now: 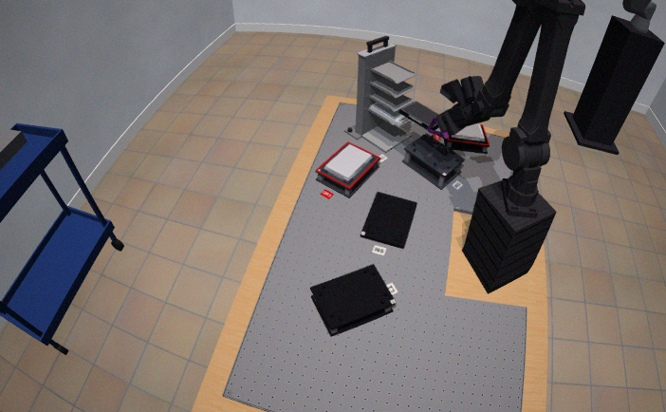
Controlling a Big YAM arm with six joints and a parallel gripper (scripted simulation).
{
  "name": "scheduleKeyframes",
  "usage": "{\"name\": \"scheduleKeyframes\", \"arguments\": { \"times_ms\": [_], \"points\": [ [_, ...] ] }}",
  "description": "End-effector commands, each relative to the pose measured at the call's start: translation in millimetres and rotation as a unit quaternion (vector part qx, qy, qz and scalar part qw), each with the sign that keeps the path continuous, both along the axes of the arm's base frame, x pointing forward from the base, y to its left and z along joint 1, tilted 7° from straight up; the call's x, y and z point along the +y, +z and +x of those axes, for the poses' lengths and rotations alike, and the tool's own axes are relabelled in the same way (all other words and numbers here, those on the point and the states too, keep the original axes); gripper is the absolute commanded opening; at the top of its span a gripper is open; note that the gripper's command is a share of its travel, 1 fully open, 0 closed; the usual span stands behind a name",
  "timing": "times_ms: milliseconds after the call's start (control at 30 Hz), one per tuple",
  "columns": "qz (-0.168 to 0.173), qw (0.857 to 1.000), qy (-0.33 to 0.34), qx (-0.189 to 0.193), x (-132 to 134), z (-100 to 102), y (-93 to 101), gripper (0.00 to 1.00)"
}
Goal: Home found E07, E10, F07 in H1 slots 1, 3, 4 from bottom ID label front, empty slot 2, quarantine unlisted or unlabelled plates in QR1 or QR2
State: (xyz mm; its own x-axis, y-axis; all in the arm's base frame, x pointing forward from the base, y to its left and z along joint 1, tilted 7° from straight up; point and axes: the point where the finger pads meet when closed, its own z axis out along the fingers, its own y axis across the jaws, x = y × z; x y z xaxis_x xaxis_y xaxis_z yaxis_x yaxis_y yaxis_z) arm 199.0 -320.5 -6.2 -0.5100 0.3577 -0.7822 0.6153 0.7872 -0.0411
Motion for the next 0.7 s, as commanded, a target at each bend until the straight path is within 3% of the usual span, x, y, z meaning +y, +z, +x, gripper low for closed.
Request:
{"name": "scheduleKeyframes", "arguments": {
  "times_ms": [0, 667],
  "points": [
    [-0.027, 1.000, 0.001, -0.006, -5, -3, 12.0, 0.86],
    [-0.015, 1.000, 0.001, -0.001, 12, -23, -3.9, 0.86]
  ]
}}
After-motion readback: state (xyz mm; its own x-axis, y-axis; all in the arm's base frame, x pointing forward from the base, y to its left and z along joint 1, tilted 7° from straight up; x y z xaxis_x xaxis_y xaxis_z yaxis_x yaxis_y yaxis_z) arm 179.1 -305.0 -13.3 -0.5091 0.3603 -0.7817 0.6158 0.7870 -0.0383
